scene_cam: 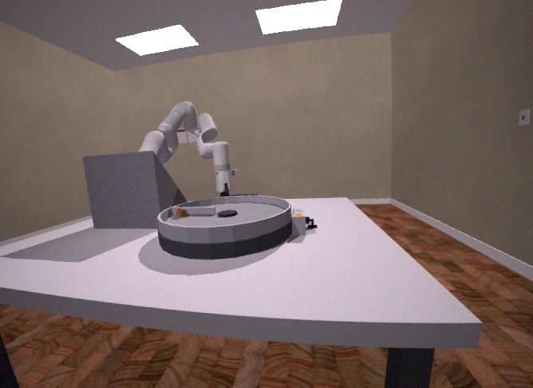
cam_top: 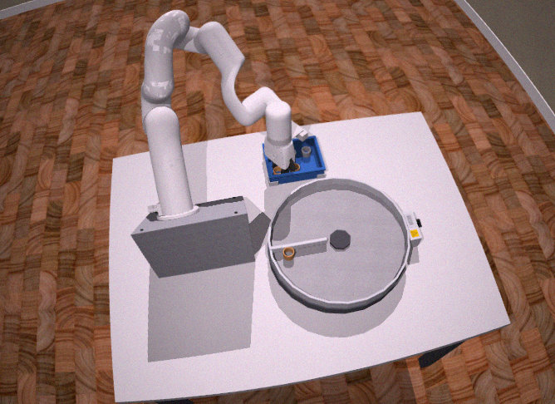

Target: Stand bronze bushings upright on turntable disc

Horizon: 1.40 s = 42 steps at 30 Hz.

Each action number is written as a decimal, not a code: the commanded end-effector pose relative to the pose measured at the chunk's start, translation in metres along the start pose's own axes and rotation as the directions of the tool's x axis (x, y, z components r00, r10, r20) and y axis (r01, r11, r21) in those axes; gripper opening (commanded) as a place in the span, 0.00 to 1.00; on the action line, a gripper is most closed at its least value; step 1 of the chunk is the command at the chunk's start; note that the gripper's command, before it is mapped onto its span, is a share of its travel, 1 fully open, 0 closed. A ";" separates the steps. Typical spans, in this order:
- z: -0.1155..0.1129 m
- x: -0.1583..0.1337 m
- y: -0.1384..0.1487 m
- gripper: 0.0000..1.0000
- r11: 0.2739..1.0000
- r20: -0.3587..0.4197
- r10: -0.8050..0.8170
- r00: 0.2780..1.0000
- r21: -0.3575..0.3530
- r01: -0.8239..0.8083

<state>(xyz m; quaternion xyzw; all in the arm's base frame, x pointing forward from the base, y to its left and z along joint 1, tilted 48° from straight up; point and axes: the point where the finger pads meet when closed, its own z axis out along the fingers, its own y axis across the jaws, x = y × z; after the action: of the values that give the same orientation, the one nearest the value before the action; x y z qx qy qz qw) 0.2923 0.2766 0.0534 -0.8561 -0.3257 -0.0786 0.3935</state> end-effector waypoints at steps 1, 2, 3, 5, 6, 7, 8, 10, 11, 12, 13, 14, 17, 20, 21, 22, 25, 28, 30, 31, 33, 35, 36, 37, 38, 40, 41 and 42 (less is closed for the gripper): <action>-0.001 0.001 0.000 0.00 1.000 -0.002 -0.001 1.000 -0.001 0.001; -0.002 0.001 0.000 0.00 1.000 -0.002 -0.001 1.000 -0.001 0.001; -0.003 0.001 0.000 0.00 1.000 -0.002 -0.001 1.000 -0.001 0.001; -0.006 0.001 0.000 0.00 1.000 -0.002 -0.001 1.000 -0.001 0.001; -0.008 0.001 0.000 0.00 1.000 -0.002 -0.001 1.000 -0.001 0.001; -0.011 0.001 0.000 0.00 1.000 -0.002 -0.001 1.000 -0.001 0.001; -0.011 0.001 0.000 0.00 1.000 -0.002 -0.001 1.000 -0.001 0.001; -0.014 0.001 0.000 0.00 1.000 -0.002 -0.001 1.000 -0.001 0.001; -0.017 0.001 0.000 0.00 1.000 -0.002 -0.001 1.000 -0.001 0.001; -0.020 0.001 0.000 0.00 1.000 -0.002 -0.001 1.000 -0.001 0.001; -0.024 0.001 0.000 0.00 1.000 -0.002 -0.001 1.000 -0.001 0.001; -0.028 0.001 0.000 0.00 1.000 -0.002 -0.001 1.000 -0.001 0.001; -0.041 0.001 0.000 0.00 1.000 -0.002 -0.001 1.000 -0.001 0.001; -0.056 0.001 0.001 0.00 1.000 -0.002 -0.001 1.000 -0.001 0.001; -0.060 0.001 0.001 0.00 1.000 -0.002 -0.001 1.000 -0.001 0.001; -0.065 0.001 0.001 0.00 1.000 -0.002 -0.001 1.000 -0.001 0.001; -0.075 0.001 0.001 0.00 1.000 -0.002 -0.001 1.000 -0.001 0.001; -0.083 0.001 0.001 0.00 1.000 -0.002 -0.001 1.000 -0.001 0.001; -0.091 0.001 0.001 0.00 1.000 -0.002 -0.001 1.000 -0.001 0.001; -0.094 0.001 0.001 0.00 1.000 -0.002 -0.001 1.000 -0.001 0.001; -0.100 0.001 0.001 0.00 1.000 -0.002 -0.001 1.000 -0.001 0.001; -0.104 0.001 0.001 0.00 1.000 -0.002 -0.001 1.000 -0.001 0.001; -0.105 0.001 0.001 0.00 1.000 -0.002 -0.001 1.000 -0.001 0.001; -0.106 0.001 0.001 0.00 1.000 -0.002 -0.001 1.000 -0.001 0.001; -0.107 0.001 0.001 0.00 1.000 -0.002 -0.001 1.000 -0.001 0.001; -0.107 0.001 0.001 0.00 1.000 -0.002 -0.001 1.000 -0.001 0.001; -0.107 0.001 0.001 0.00 1.000 -0.002 -0.001 1.000 -0.001 0.001; -0.107 0.001 0.001 0.00 1.000 -0.002 -0.001 1.000 -0.001 0.001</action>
<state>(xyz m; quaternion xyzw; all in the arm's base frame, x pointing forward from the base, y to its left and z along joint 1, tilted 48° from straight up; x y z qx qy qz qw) 0.3055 0.2003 0.1240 -0.8561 -0.3255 -0.0785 0.3936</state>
